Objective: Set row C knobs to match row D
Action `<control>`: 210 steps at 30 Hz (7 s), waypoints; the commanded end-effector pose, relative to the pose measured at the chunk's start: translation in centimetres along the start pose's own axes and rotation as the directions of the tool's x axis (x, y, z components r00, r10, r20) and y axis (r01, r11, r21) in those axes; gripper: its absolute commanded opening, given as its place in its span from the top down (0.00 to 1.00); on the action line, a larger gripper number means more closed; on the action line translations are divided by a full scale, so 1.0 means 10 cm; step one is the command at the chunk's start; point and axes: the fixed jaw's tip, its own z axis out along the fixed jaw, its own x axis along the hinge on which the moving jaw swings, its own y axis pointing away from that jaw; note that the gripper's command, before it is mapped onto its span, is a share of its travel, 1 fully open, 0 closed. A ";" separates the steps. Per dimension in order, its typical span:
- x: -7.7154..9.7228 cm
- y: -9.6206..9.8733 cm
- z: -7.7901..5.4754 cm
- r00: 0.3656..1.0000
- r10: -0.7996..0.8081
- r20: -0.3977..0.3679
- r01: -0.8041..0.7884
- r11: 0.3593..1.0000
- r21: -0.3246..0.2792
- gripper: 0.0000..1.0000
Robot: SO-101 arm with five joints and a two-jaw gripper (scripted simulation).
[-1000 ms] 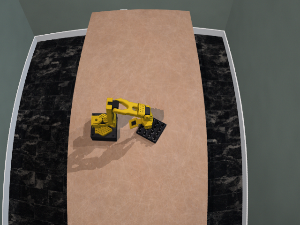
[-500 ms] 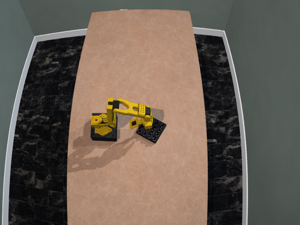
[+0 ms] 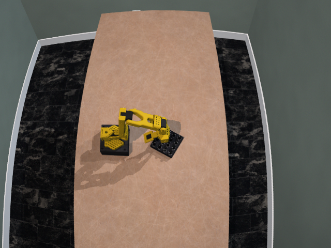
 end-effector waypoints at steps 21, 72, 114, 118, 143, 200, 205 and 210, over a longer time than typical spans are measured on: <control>-0.04 -0.02 0.05 1.000 -0.015 0.022 0.015 1.000 0.006 0.90; -0.03 -0.04 0.04 1.000 -0.015 0.022 0.015 1.000 0.006 0.90; -0.06 -0.04 0.29 1.000 -0.015 0.022 0.015 1.000 0.006 0.90; -0.08 -0.04 0.31 1.000 -0.015 0.022 0.015 1.000 0.006 0.90; -0.08 -0.04 0.31 1.000 -0.015 0.022 0.015 1.000 0.006 0.90; -0.07 -0.06 0.30 1.000 -0.015 0.022 0.015 1.000 0.006 0.98; -0.07 -0.06 0.30 1.000 -0.015 0.022 0.015 1.000 0.006 0.99; -0.07 -0.06 0.30 1.000 -0.015 0.022 0.015 1.000 0.006 0.99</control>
